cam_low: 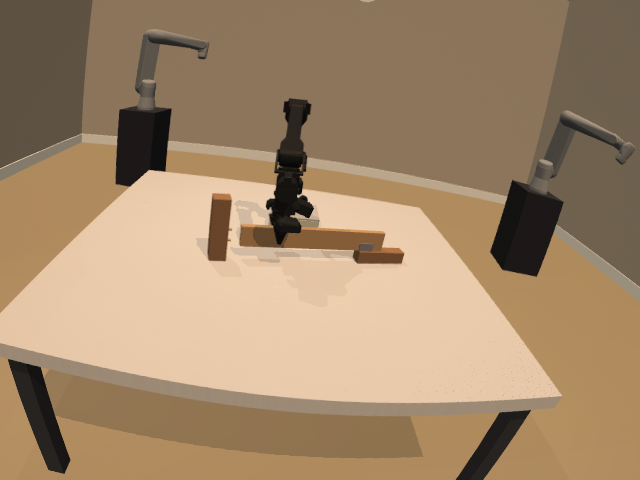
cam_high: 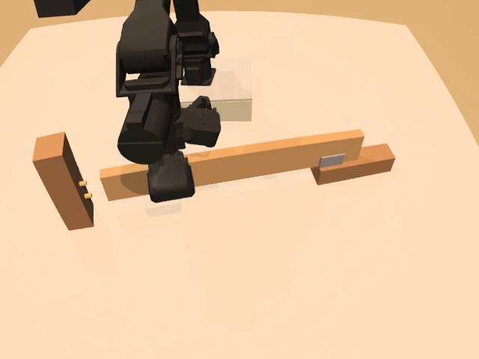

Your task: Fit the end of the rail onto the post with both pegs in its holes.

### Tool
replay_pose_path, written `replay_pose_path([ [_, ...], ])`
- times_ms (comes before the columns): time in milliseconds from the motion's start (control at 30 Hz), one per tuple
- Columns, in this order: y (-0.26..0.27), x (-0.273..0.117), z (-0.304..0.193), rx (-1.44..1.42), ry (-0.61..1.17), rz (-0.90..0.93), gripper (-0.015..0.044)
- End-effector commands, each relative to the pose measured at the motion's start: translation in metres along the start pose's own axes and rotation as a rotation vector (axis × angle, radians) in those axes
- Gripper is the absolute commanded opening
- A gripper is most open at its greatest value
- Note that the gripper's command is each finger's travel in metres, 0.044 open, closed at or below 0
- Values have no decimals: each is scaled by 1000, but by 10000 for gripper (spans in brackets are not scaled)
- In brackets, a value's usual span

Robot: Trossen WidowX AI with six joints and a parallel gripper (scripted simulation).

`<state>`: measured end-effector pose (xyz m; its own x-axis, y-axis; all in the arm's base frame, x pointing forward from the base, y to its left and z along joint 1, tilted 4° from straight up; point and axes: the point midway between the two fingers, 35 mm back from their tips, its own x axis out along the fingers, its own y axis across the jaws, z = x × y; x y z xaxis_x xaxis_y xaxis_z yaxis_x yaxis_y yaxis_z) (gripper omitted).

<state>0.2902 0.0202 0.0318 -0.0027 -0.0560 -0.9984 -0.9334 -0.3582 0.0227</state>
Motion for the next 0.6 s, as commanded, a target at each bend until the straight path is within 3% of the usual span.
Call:
replay_pose_path([
  [0,-2,-1,-2,-6,3,-7,0],
  [567,-4,-3,-7,-6,3,-7,0],
])
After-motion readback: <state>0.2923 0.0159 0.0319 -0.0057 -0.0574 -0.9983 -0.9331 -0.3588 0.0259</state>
